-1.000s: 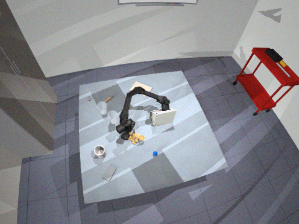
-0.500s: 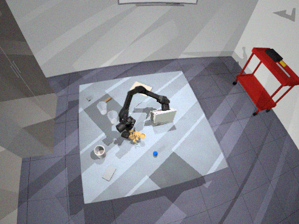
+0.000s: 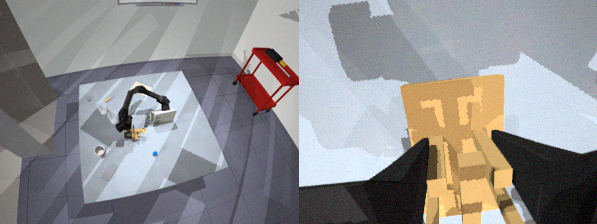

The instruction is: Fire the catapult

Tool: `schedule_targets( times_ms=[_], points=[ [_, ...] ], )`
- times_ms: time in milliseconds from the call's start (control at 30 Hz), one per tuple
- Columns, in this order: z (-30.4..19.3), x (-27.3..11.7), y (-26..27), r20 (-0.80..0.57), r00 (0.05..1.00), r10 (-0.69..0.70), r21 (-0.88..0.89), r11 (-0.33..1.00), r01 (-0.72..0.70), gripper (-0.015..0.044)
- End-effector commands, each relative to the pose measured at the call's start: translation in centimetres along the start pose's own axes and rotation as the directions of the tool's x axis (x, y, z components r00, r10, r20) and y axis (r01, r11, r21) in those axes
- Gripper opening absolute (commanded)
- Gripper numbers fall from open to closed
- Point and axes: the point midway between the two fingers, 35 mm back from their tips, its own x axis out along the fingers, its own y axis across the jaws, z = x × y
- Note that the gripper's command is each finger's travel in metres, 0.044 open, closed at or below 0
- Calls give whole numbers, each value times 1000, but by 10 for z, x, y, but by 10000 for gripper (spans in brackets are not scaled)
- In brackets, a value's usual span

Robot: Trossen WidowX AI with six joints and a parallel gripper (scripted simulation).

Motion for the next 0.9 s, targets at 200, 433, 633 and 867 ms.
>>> schedule_targets(
  times_ms=[200,433,633,867],
  points=[
    [2,-3,9,1,1000,9,-325,946,-8,0],
    [1,-2,22,2,1000,10,-516,857,-7,0],
    [-1,-2,25,2,1000,10,-521,854,-8,0],
    [0,8,26,2,1000,10,-521,854,-8,0]
  ],
)
